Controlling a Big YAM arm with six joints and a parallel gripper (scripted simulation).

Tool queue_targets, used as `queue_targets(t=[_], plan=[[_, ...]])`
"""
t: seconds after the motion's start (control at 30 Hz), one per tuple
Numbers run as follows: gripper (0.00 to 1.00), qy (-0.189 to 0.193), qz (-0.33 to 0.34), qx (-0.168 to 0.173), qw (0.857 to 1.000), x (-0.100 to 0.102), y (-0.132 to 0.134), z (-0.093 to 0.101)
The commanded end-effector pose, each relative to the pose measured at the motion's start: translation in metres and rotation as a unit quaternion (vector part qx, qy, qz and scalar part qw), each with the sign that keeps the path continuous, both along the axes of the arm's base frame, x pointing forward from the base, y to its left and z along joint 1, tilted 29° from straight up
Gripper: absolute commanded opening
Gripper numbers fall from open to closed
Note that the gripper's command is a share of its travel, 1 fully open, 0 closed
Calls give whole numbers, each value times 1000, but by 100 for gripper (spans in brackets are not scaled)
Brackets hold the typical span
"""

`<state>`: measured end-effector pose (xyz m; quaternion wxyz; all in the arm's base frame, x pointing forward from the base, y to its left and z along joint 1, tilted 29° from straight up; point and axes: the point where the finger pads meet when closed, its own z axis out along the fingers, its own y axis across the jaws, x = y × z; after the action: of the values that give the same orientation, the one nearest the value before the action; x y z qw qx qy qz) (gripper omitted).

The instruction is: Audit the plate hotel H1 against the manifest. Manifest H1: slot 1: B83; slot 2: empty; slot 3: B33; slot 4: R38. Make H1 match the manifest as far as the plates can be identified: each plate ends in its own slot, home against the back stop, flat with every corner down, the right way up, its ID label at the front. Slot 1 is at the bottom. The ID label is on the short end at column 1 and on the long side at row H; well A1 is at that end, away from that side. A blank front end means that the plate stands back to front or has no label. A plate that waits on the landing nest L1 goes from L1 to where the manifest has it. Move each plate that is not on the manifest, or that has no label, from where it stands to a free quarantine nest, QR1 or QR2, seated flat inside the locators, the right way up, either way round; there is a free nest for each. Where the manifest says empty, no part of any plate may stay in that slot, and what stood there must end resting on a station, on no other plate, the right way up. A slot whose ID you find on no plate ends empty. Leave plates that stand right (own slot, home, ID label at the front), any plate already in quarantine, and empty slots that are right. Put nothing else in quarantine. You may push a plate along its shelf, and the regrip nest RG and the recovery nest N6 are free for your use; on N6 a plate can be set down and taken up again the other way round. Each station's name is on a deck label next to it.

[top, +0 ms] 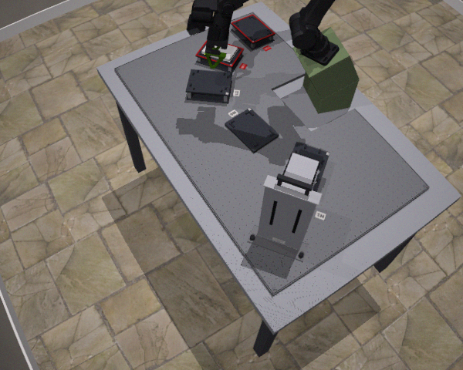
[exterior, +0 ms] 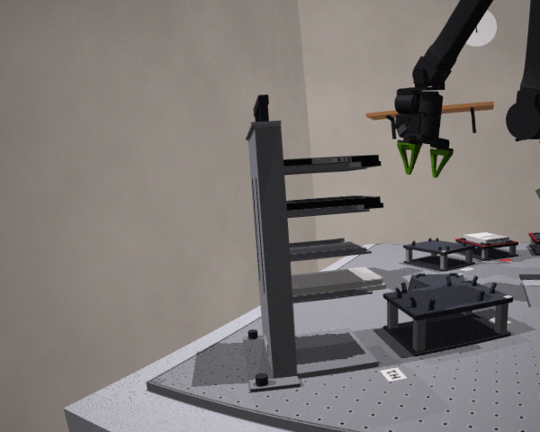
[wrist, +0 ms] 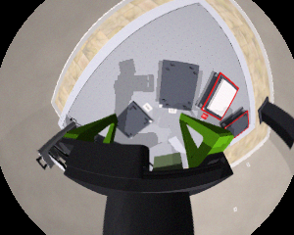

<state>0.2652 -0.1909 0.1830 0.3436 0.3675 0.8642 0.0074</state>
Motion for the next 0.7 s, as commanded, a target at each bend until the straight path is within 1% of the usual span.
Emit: queue_targets(t=[0.0,0.33,0.4,0.43,0.5,0.67], plan=[[100,-20,31,-35,999,9,8,13],[100,-44,96,-81,991,25,38,14],[100,-44,96,-81,991,25,38,14],[100,-38,103,-79,991,28,40,8],[100,-51,115,-95,988,29,47,14],[100,-63,147,-117,980,37,62,15]])
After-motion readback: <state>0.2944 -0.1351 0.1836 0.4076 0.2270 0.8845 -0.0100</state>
